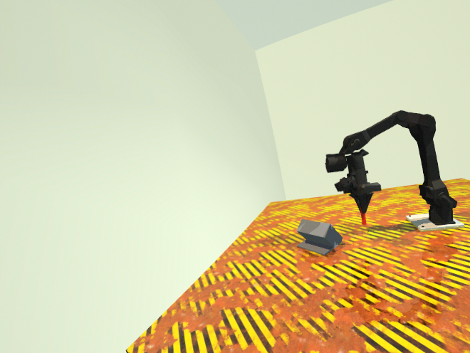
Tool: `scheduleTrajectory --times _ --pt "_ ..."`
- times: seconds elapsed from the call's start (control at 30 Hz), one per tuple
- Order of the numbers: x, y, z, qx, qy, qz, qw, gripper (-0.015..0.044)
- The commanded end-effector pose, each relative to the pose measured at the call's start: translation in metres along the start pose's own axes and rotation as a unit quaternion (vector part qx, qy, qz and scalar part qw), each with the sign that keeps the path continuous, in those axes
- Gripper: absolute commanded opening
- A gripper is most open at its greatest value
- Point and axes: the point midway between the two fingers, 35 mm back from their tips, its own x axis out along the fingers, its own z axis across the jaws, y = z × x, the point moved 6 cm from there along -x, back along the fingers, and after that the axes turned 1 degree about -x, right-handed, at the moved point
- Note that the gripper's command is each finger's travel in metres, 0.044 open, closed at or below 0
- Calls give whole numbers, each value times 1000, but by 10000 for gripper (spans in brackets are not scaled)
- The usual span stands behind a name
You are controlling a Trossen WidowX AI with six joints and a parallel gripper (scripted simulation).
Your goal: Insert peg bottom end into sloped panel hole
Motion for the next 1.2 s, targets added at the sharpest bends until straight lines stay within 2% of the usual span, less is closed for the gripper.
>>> scheduleTrajectory --times 0.0,1.17 --pt "0 -3 -5 0 -12 -7 1000 0" --pt "-3 -15 -46 10 -86 -70 994 0"
